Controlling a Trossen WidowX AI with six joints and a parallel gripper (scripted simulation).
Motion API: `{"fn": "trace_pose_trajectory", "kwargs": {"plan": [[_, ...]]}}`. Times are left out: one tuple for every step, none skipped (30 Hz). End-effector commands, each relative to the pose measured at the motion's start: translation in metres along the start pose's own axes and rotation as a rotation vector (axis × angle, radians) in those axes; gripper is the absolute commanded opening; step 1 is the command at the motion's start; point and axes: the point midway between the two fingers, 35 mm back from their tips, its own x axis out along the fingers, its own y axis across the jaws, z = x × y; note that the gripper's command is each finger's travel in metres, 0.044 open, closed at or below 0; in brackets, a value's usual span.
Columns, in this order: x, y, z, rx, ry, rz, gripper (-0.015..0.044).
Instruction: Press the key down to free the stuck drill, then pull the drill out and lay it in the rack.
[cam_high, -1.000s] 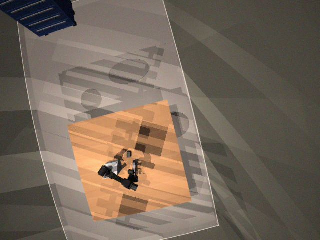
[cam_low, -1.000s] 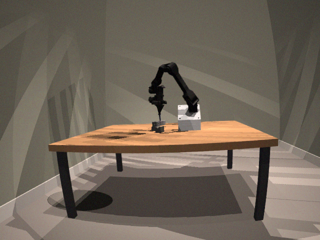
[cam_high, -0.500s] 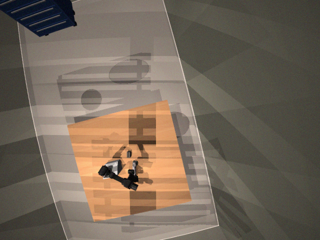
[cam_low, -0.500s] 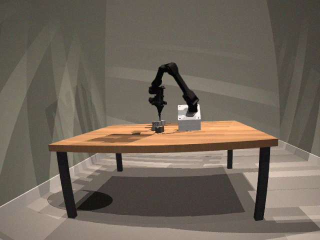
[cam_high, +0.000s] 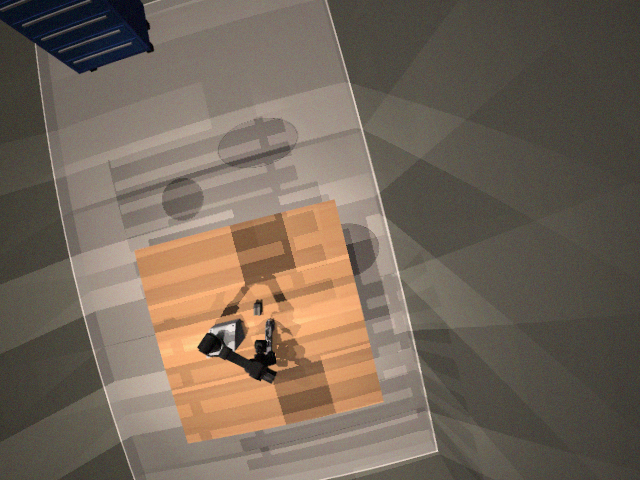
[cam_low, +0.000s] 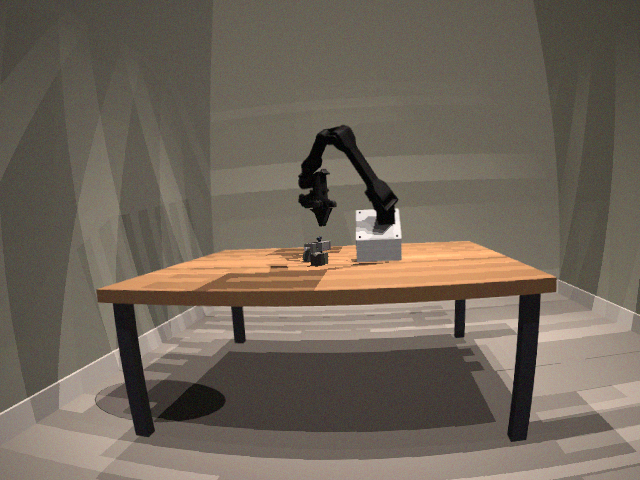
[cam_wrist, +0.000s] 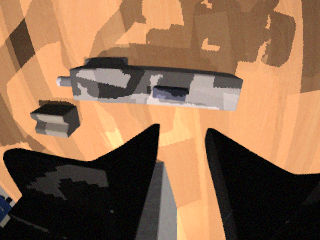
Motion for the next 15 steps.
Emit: {"fn": "trace_pose_trajectory", "kwargs": {"plan": [[-0.040,-0.001,0.008,-0.014,-0.025,-0.013,0.0236],[-0.043,-0.001,0.008,-0.014,-0.025,-0.013,0.0263],[-0.043,-0.001,0.008,-0.014,-0.025,-0.013,0.0289],[-0.043,-0.001,0.008,-0.014,-0.025,-0.013,0.0315],[-0.036,-0.001,0.010,-0.024,-0.037,-0.012,0.0341],[-0.032,0.005,0.012,-0.081,-0.037,-0.017,0.0368],[-0.027,0.014,0.015,-0.176,-0.037,-0.026,0.0394],[-0.019,0.027,0.019,-0.297,-0.035,-0.035,0.0420],[-0.012,0.039,0.022,-0.420,-0.034,-0.042,0.0440],[-0.004,0.052,0.024,-0.543,-0.031,-0.047,0.0440],[0.004,0.065,0.025,-0.666,-0.028,-0.051,0.0440],[0.011,0.078,0.025,-0.790,-0.026,-0.053,0.0440],[0.019,0.092,0.025,-0.914,-0.023,-0.053,0.0440],[0.027,0.105,0.023,-1.038,-0.020,-0.052,0.0440],[0.035,0.118,0.021,-1.162,-0.019,-0.047,0.0440]]}}
